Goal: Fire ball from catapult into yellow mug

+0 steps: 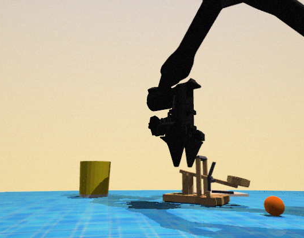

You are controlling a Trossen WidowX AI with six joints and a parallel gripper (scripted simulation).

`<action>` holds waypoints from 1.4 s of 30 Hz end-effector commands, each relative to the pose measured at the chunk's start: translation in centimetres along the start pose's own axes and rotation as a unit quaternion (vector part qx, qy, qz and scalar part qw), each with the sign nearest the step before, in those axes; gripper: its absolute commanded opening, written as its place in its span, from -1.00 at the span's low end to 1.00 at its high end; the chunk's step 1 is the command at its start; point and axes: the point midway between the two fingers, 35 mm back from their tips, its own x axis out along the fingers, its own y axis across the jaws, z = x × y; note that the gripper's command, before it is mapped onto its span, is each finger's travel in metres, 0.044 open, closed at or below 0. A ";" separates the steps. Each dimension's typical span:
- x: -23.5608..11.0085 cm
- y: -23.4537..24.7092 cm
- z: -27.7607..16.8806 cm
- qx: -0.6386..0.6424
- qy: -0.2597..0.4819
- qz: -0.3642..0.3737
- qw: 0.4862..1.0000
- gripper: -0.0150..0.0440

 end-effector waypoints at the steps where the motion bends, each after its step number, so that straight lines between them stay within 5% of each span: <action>1: 1.0 0.0 -0.2 0.004 0.004 0.004 1.000 1.00; 31: 5.2 0.1 -0.3 0.004 0.004 0.005 1.000 1.00; 42: 4.8 0.2 -0.1 -0.001 0.003 0.001 1.000 0.02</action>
